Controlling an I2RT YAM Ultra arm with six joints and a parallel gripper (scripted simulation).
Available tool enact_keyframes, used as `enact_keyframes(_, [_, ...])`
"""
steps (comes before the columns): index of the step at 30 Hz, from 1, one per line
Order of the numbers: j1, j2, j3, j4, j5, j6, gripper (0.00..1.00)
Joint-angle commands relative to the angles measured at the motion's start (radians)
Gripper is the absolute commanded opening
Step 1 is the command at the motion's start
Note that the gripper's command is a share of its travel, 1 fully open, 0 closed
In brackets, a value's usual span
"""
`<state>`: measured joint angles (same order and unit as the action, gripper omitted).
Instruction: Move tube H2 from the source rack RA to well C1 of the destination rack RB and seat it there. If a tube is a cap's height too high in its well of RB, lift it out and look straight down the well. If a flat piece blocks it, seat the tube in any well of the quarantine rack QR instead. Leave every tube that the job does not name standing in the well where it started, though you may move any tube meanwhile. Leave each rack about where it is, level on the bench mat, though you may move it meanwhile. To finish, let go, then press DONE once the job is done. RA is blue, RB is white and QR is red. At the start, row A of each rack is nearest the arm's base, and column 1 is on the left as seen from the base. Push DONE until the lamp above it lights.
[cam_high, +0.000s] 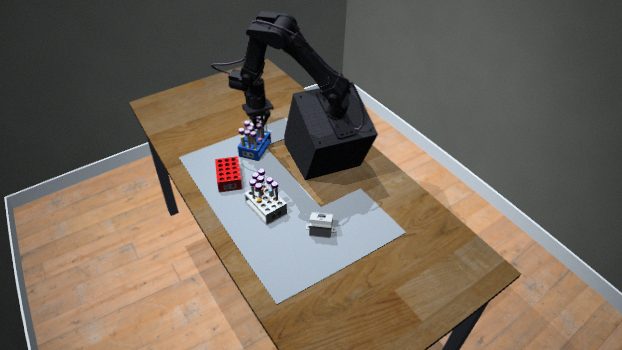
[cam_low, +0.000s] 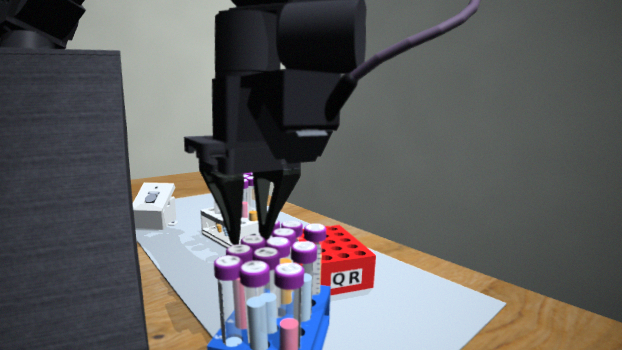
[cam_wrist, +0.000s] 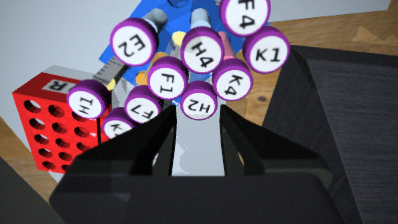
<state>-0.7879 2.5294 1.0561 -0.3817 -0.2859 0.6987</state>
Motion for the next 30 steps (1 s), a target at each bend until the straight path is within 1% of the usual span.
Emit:
enact_keyframes(1, [0.003,-0.006,0.009,0.018,-0.008,0.01,0.3])
enact_keyframes(5, [0.003,0.012,-0.015,0.025,-0.007,0.011,0.3])
enact_keyframes(7, [0.003,0.012,-0.015,0.025,-0.007,0.011,0.3])
enact_keyframes(8, [0.004,-0.017,-0.019,0.027,-0.008,0.01,0.3])
enact_keyframes(11, [0.006,-0.001,-0.023,0.033,-0.009,0.013,0.3])
enact_keyframes(18, [-0.002,-0.017,-0.03,0.038,-0.007,0.01,0.3])
enact_keyframes(19, [-0.002,-0.017,-0.03,0.032,-0.007,0.01,0.0])
enact_keyframes(20, [0.002,-0.001,-0.01,0.025,-0.003,0.006,0.0])
enact_keyframes(30, [0.002,-0.001,-0.01,0.025,-0.003,0.006,0.0])
